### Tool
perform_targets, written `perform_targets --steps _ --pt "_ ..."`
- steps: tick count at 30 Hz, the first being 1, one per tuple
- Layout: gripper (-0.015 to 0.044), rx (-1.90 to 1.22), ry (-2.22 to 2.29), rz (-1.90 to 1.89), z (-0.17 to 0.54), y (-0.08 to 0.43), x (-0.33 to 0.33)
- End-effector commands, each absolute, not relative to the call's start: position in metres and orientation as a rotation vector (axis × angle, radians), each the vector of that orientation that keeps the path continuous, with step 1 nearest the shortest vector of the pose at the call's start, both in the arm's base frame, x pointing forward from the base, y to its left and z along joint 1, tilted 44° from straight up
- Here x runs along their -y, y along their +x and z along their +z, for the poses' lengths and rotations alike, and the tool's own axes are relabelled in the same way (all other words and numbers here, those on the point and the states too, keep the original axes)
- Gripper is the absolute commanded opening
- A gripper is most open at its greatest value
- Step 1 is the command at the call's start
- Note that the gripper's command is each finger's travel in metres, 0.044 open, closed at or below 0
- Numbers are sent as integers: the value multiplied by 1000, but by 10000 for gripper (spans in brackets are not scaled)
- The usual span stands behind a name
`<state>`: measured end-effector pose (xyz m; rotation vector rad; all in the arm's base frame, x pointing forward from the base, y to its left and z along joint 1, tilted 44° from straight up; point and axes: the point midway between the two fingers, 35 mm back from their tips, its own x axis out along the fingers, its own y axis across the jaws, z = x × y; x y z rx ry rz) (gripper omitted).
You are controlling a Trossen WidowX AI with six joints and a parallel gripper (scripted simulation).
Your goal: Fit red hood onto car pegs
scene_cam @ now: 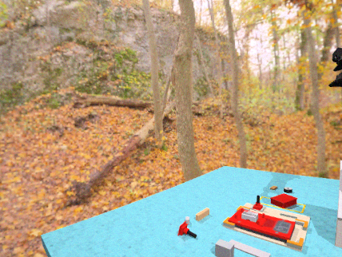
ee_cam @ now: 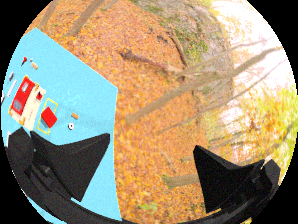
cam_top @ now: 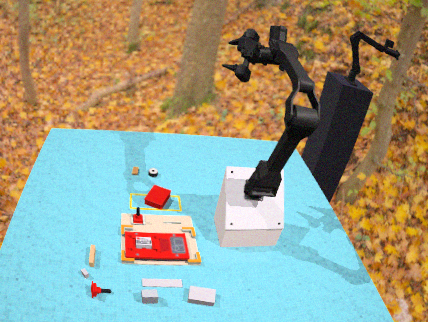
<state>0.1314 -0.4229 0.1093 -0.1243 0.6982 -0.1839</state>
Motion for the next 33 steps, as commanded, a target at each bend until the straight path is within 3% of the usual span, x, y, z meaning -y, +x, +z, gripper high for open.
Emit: perform_targets --steps 1,17,33 --pt "440 -732 -106 -50 80 173 398" --pt "440 -842 -204 599 -35 304 243" --pt "440 -897 -363 1348 -137 308 35"
